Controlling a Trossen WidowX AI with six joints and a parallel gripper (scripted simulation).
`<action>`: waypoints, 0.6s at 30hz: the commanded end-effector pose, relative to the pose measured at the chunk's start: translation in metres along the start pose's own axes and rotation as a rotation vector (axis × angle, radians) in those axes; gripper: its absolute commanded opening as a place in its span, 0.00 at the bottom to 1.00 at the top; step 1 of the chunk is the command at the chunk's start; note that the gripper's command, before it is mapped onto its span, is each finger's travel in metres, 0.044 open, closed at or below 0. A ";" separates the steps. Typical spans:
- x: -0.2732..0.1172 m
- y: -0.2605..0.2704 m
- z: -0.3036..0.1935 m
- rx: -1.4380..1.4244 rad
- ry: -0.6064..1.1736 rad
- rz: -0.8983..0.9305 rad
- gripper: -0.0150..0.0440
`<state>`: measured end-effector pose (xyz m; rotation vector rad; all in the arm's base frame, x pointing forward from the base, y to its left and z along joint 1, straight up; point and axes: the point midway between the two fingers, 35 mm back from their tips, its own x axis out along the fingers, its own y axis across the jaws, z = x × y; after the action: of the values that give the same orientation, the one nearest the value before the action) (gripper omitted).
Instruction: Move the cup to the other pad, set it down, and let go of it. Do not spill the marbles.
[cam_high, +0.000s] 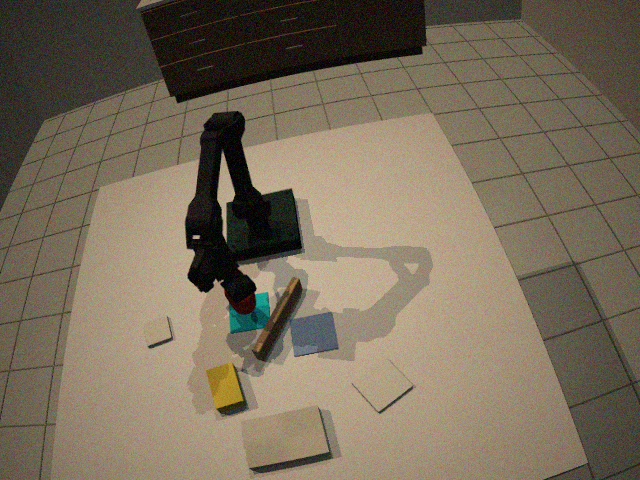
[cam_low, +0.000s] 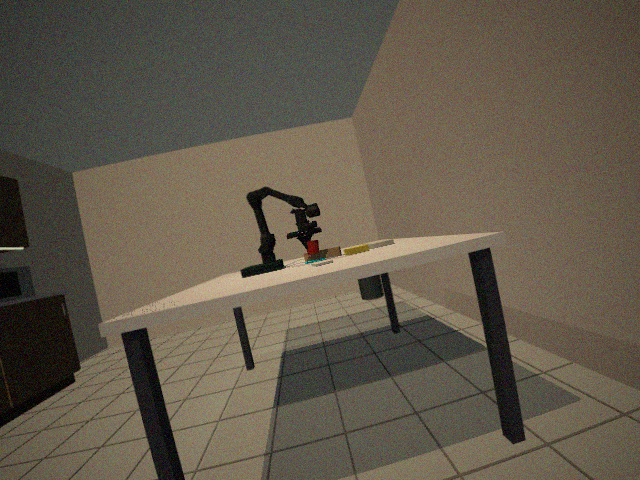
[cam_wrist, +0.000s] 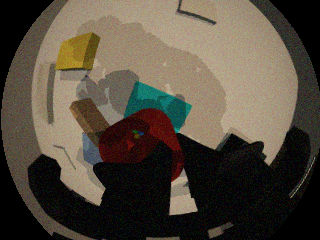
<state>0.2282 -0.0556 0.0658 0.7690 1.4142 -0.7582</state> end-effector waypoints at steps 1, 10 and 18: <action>0.007 -0.001 0.000 -0.004 0.001 -0.005 0.25; 0.019 -0.002 0.000 -0.004 0.001 -0.006 0.25; 0.029 -0.003 -0.001 -0.004 0.001 -0.006 0.25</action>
<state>0.2270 -0.0565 0.0418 0.7689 1.4144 -0.7583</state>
